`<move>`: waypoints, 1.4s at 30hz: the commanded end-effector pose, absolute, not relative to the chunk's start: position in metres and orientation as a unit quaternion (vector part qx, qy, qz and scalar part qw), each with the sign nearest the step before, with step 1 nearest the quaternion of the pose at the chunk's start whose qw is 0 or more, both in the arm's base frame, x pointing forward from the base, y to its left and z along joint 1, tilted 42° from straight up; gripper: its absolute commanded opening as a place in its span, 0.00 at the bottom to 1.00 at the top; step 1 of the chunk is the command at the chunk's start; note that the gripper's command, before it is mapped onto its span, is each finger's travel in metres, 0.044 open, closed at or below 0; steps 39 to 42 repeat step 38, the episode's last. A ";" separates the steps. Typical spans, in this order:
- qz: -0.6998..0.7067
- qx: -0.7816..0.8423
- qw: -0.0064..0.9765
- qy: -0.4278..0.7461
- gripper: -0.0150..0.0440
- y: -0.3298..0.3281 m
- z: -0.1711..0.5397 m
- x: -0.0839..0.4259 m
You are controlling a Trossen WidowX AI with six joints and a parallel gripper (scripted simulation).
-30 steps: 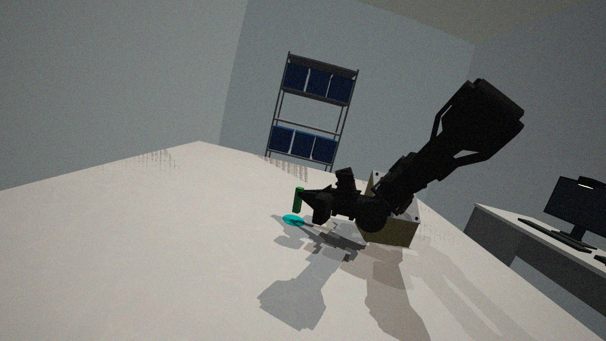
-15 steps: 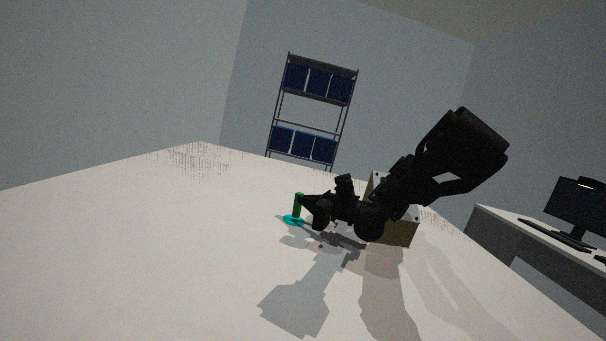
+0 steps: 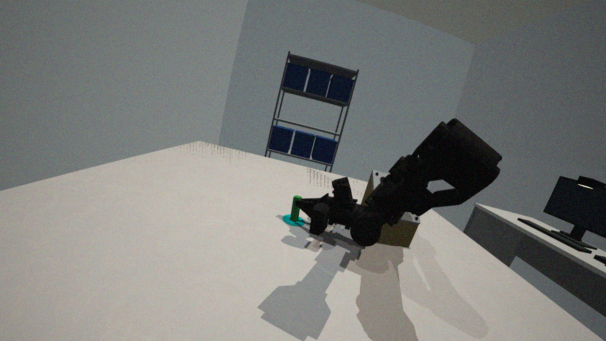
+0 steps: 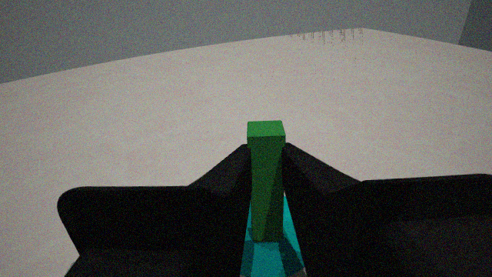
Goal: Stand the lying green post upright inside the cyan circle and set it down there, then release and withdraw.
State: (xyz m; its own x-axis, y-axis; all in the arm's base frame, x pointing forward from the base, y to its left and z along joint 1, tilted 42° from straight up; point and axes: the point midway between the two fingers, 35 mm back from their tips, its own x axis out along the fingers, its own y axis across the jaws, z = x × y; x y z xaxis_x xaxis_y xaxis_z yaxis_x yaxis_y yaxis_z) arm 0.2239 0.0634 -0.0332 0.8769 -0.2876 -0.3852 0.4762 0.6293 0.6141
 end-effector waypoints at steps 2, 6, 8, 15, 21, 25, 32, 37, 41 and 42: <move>-0.215 0.375 0.893 0.122 0.47 0.063 -0.032 0.224; -0.215 0.375 0.893 0.122 0.65 0.063 -0.032 0.224; -0.215 0.375 0.893 0.122 0.74 0.063 -0.032 0.224; -0.216 0.375 0.893 0.123 0.93 0.063 -0.031 0.225; -0.222 0.371 0.893 0.126 0.93 0.059 -0.020 0.228; -0.226 0.368 0.893 0.129 0.93 0.056 -0.013 0.230; -0.233 0.363 0.893 0.133 0.93 0.049 0.000 0.232; -0.237 0.359 0.892 0.136 0.93 0.044 0.008 0.232; -0.238 0.359 0.892 0.136 0.93 0.042 0.010 0.232; -0.238 0.359 0.892 0.136 0.93 0.042 0.010 0.232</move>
